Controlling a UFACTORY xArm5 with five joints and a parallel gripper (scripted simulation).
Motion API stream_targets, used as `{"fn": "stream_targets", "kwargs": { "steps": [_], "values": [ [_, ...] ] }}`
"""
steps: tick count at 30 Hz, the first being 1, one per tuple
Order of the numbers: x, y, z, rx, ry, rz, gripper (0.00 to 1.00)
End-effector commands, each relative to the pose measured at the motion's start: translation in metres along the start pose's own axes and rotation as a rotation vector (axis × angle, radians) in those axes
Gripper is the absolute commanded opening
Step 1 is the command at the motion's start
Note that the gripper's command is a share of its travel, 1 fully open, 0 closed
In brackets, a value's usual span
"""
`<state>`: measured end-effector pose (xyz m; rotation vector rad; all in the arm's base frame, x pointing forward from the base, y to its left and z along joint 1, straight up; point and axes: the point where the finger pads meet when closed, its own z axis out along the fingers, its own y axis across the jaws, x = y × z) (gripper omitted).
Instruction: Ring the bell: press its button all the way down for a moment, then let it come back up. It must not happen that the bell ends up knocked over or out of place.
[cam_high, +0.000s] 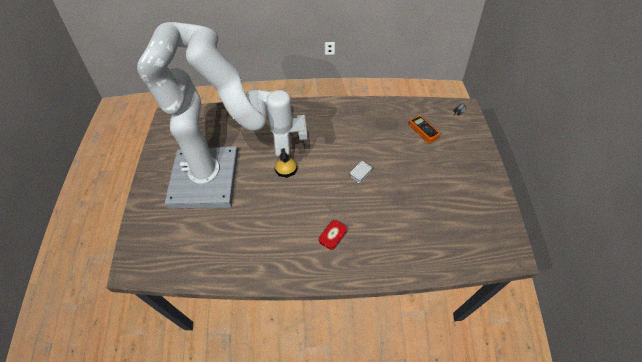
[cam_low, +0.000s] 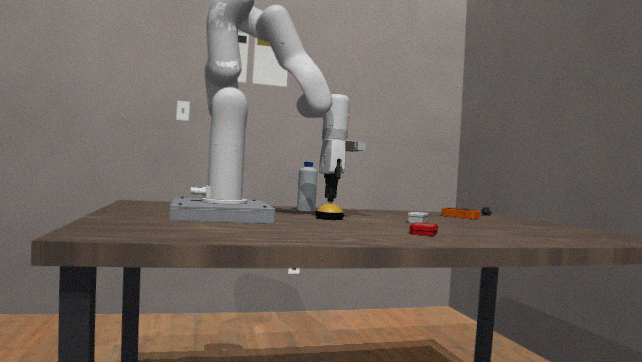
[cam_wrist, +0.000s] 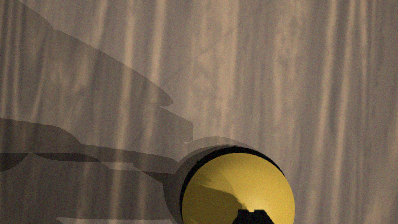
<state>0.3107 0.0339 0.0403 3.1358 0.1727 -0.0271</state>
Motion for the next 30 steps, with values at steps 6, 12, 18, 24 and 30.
{"fn": "stream_targets", "kwargs": {
  "steps": [6, 12, 18, 24, 30],
  "values": [
    [0.0009, 0.0, -0.0006, 0.0, 0.002, 0.0, 0.0],
    [0.0009, 0.0, -0.0006, 0.0, 0.002, 0.0, 0.0],
    [0.0009, 0.0, -0.0006, 0.0, 0.002, 0.0, 0.0],
    [0.0009, 0.0, -0.0019, 0.0, 0.004, 0.0, 0.0],
    [0.001, 0.0, -0.0056, 0.0, 0.009, 0.0, 0.0]
  ]
}}
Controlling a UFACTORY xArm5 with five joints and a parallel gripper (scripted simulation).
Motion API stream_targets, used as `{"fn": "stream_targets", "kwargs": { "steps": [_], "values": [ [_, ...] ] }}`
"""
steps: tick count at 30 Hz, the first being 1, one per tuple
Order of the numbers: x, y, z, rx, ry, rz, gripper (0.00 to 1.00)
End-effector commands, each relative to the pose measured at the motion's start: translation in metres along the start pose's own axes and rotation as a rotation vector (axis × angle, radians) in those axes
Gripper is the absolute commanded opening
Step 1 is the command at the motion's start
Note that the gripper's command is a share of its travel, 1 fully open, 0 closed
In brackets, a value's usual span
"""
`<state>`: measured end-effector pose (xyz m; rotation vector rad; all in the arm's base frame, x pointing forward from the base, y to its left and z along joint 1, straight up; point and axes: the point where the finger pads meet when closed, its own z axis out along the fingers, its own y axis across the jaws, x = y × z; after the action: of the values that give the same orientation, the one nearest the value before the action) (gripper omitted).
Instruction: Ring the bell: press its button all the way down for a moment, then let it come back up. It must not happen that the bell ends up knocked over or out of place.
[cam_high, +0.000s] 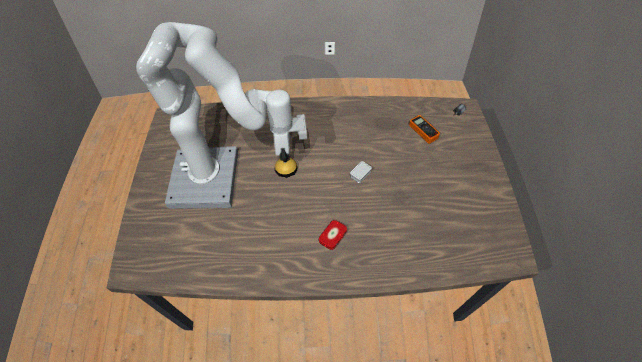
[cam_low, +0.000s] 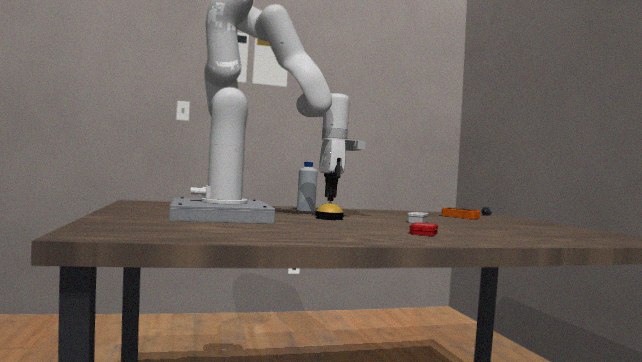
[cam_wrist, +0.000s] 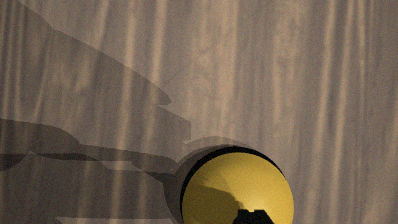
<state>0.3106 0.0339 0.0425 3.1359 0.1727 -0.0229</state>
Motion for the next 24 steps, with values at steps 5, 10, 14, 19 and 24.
{"fn": "stream_targets", "kwargs": {
  "steps": [5, 10, 14, 19, 24],
  "values": [
    [0.001, 0.0, -0.012, 0.0, 0.011, 0.0, 0.0],
    [0.001, 0.0, -0.025, 0.0, 0.011, 0.0, 0.0],
    [0.001, 0.0, -0.034, 0.0, 0.011, 0.0, 0.0],
    [0.001, 0.0, -0.045, 0.0, 0.011, 0.0, 0.0],
    [0.001, 0.0, -0.057, 0.0, 0.011, 0.0, 0.0]
  ]
}}
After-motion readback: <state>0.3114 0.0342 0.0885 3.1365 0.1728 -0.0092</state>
